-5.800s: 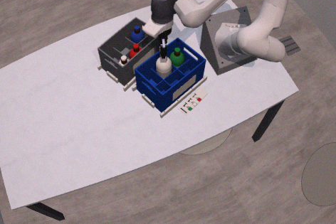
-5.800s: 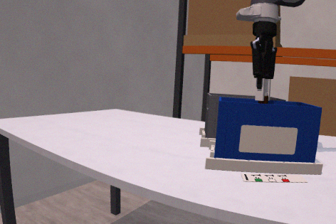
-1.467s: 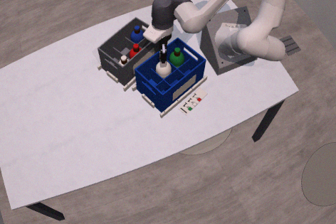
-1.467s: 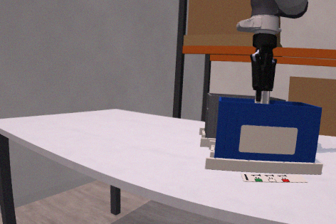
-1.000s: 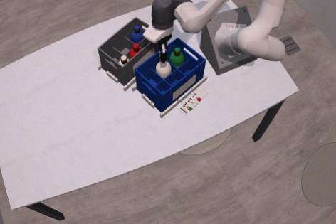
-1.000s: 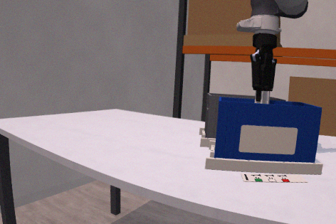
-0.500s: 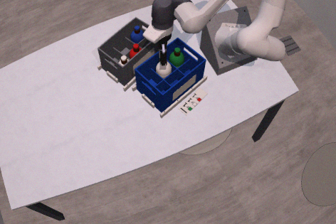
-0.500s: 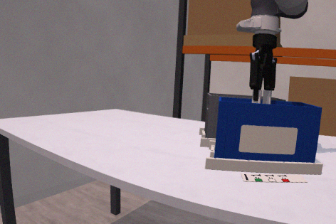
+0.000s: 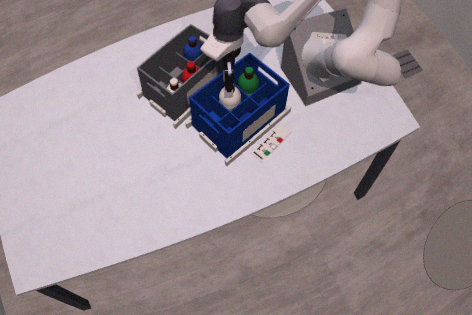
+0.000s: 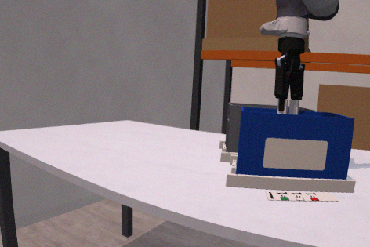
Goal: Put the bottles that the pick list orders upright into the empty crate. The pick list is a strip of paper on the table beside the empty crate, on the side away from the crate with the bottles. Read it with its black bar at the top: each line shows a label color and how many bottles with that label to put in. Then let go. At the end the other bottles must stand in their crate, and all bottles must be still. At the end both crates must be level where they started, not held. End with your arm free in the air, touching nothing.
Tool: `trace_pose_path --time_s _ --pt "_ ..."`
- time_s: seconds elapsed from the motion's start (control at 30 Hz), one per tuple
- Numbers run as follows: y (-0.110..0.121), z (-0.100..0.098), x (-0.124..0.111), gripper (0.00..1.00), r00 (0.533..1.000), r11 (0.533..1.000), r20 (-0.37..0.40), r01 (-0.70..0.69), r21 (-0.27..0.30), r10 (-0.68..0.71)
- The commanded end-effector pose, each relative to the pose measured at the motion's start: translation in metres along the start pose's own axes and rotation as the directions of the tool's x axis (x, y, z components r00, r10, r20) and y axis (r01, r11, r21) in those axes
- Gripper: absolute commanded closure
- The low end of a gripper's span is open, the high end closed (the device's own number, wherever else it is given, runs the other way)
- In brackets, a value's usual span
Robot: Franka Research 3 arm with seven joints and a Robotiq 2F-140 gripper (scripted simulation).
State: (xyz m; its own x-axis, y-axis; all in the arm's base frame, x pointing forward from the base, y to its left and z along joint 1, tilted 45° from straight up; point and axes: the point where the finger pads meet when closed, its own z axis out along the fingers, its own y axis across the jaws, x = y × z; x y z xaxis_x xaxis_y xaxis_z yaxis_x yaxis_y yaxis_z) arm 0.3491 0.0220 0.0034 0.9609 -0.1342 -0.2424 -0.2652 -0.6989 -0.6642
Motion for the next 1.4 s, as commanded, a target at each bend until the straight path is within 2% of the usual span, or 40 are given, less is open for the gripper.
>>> trace_pose_path --time_s 0.0,1.3,1.37 --pt "0.0007 0.0005 0.0002 0.62 1.000 1.000 -0.001 -0.006 -0.001 0.006" --pt "0.0007 0.0005 0.0002 0.62 1.000 1.000 -0.001 -0.006 -0.001 0.006" --pt "0.0007 -0.0048 0.0002 0.62 1.000 1.000 -0.001 -0.006 -0.001 0.006"
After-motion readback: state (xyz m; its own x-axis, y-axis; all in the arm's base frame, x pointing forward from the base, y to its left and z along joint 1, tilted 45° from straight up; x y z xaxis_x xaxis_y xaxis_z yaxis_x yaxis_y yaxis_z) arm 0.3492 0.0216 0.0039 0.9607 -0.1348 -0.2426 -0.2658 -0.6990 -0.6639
